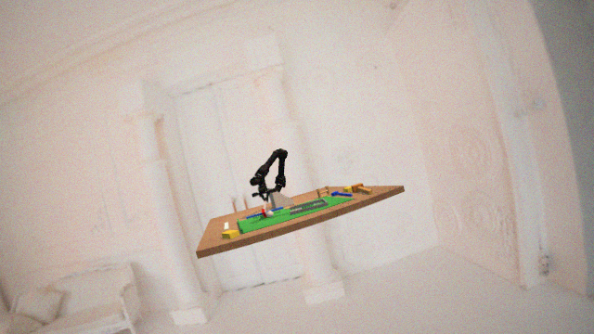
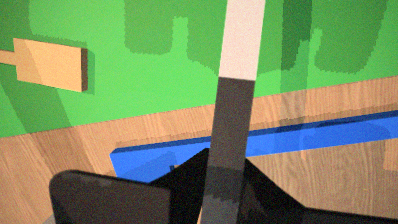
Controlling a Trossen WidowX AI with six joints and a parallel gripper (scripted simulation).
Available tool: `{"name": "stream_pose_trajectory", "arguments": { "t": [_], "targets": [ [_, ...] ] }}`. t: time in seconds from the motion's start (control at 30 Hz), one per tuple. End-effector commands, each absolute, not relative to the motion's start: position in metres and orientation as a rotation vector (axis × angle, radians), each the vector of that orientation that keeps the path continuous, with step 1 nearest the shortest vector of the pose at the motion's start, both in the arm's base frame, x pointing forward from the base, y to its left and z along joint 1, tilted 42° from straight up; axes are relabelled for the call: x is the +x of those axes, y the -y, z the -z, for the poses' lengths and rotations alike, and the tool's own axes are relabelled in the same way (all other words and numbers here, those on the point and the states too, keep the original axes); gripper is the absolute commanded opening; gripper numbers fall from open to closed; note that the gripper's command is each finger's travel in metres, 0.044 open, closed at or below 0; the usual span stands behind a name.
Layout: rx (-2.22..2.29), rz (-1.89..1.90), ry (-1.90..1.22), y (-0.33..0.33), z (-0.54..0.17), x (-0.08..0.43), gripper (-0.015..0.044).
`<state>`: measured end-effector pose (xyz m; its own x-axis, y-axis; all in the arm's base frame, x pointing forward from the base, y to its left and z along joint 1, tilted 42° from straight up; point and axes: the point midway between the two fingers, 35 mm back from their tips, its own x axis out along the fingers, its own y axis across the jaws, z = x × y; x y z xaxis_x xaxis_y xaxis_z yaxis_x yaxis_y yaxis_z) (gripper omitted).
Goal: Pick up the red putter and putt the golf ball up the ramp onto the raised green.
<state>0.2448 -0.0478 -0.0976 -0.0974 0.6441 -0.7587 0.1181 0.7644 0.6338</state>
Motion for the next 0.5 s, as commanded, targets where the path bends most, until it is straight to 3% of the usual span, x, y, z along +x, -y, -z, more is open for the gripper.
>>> {"name": "stream_pose_trajectory", "arguments": {
  "t": [0.0,0.47],
  "targets": [
    [0.629,-0.507,-1.625,0.005,0.064,0.245,0.0],
    [0.629,-0.507,-1.626,0.026,0.028,0.249,0.0]
  ]
}}
